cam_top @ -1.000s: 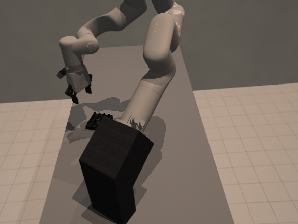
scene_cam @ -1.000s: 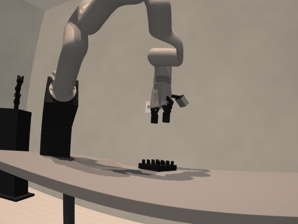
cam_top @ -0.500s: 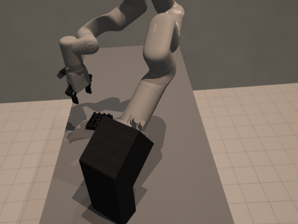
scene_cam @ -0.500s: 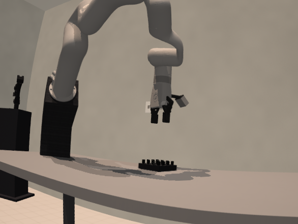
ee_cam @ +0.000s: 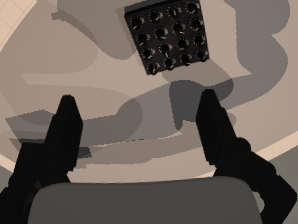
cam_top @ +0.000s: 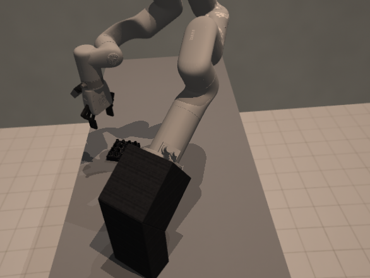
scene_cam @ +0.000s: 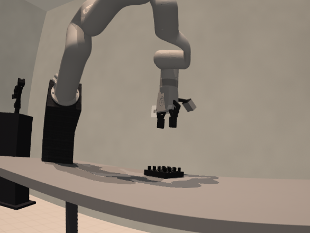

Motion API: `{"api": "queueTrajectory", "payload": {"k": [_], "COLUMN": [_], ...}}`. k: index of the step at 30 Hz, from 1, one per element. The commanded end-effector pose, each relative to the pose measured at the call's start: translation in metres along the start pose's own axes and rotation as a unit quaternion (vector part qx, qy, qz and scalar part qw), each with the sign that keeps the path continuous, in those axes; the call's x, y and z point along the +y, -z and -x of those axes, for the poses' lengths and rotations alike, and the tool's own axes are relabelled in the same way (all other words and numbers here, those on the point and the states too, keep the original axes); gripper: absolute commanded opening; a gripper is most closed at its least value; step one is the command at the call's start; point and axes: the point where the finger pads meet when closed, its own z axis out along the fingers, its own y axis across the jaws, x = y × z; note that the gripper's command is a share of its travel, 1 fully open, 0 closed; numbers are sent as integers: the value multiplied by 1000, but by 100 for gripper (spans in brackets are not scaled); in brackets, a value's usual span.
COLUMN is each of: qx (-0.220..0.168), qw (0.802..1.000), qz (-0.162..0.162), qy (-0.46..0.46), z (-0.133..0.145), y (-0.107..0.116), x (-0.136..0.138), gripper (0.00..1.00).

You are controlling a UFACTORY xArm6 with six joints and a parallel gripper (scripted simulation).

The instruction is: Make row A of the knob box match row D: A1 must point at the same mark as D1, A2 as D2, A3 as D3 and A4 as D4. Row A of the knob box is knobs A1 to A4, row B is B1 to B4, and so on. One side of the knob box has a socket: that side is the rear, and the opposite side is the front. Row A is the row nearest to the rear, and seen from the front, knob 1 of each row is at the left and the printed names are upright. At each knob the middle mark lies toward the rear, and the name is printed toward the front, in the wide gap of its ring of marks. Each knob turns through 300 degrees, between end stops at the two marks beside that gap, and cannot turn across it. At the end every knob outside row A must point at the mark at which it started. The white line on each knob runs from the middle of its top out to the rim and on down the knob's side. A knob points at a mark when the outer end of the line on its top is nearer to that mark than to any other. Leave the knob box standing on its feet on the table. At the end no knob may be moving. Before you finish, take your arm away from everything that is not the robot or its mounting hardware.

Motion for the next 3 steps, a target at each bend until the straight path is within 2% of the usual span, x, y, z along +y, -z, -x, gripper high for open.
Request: {"api": "queueTrajectory", "payload": {"k": [1, 3], "qx": [1, 1], "qw": [1000, 1000], "qz": [0, 0], "qy": [0, 0], "z": [-1, -1], "y": [1, 1], "x": [0, 0], "gripper": [100, 100]}}
